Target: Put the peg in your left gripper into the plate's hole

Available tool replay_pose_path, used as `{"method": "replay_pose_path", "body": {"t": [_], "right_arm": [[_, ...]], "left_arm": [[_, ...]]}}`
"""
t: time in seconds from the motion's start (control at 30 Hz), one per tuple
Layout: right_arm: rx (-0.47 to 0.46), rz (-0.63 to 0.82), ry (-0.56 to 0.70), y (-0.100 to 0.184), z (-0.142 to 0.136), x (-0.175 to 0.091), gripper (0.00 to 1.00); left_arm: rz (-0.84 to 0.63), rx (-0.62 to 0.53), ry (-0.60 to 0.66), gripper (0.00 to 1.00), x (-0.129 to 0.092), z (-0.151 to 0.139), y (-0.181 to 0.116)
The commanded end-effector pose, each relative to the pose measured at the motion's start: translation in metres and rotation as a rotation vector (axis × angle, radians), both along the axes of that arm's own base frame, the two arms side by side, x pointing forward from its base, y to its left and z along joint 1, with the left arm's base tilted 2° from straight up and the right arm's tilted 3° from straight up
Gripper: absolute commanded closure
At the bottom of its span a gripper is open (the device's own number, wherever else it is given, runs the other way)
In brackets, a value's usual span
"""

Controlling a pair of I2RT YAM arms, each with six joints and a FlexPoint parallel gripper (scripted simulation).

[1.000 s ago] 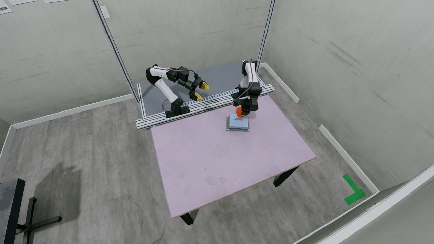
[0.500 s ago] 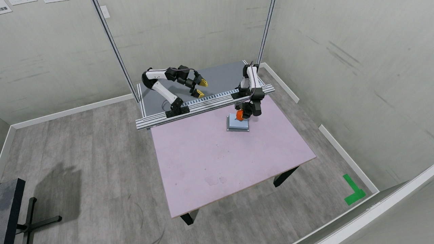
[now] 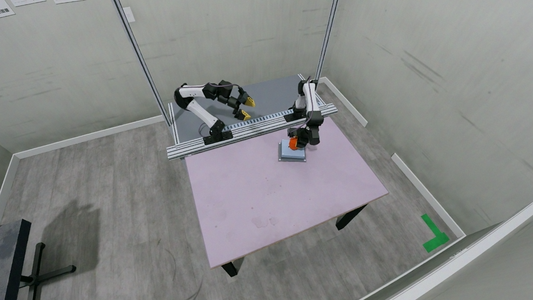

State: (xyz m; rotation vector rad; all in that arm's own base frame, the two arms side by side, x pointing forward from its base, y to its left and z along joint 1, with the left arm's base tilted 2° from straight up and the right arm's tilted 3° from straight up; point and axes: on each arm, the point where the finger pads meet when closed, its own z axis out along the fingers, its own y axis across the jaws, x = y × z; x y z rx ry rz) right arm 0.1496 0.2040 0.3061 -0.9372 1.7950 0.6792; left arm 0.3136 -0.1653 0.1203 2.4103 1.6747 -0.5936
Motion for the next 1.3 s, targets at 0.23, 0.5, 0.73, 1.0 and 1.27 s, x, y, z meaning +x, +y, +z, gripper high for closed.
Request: {"method": "replay_pose_path", "body": {"t": [0.23,0.5,0.73,1.0,1.27], "right_arm": [[0.008,-0.009,-0.009,0.000,0.005,0.002,0.00],[0.008,-0.009,-0.009,0.000,0.005,0.002,0.00],[0.008,-0.009,-0.009,0.000,0.005,0.002,0.00],[0.008,-0.009,-0.009,0.000,0.005,0.002,0.00],[0.008,-0.009,-0.009,0.000,0.005,0.002,0.00]], "left_arm": [[-0.001,-0.030,-0.013,0.66,0.002,0.007,-0.002],[0.005,-0.035,-0.024,0.66,-0.001,0.010,0.001],[0.006,-0.037,-0.031,0.66,-0.002,0.013,0.001],[0.012,-0.039,-0.041,0.66,-0.001,0.008,0.001],[0.014,-0.038,-0.038,0.66,-0.002,0.003,-0.001]]}}
